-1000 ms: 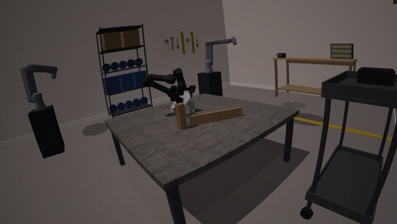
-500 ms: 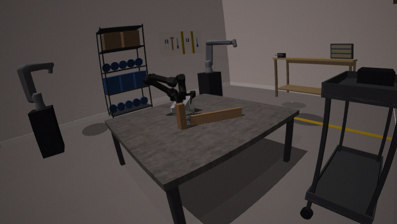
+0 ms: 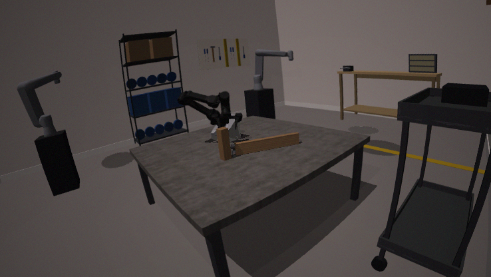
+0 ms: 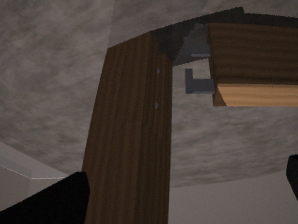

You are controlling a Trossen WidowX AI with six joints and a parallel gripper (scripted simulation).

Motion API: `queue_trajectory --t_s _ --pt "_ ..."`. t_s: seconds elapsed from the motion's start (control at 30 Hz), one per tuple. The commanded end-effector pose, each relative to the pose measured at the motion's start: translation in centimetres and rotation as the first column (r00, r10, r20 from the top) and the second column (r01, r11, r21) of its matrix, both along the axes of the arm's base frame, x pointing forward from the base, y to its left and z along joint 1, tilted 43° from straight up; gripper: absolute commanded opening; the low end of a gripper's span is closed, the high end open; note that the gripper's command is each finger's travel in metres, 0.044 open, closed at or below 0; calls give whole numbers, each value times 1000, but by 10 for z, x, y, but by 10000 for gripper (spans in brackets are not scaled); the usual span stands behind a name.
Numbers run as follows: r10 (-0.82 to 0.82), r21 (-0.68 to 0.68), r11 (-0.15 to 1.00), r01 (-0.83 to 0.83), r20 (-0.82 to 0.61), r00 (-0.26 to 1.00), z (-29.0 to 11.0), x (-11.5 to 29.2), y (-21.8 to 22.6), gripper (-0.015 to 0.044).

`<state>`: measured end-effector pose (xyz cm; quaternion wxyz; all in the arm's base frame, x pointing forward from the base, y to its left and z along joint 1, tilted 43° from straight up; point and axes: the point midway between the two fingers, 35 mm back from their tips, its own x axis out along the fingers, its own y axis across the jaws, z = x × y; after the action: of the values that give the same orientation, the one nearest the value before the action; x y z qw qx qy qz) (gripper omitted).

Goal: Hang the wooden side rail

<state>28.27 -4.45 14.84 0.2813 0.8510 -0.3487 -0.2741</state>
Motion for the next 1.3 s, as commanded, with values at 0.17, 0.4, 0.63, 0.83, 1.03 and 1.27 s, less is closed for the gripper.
queue_trajectory --t_s 0.17,0.4,0.63,0.83,1.03,1.27 --pt "19 -313 939 -143 -365 931 -6 6 1 440" --pt "-75 -487 809 -329 -641 764 -10 8 1 440" --pt "-255 -543 651 -531 -815 521 -15 10 2 440" --pt "-440 -494 527 -692 -855 276 -19 11 3 440" --pt "-617 -372 443 -816 -786 24 -21 10 3 440" --pt "-771 -159 411 -898 -586 -249 -25 6 4 440"
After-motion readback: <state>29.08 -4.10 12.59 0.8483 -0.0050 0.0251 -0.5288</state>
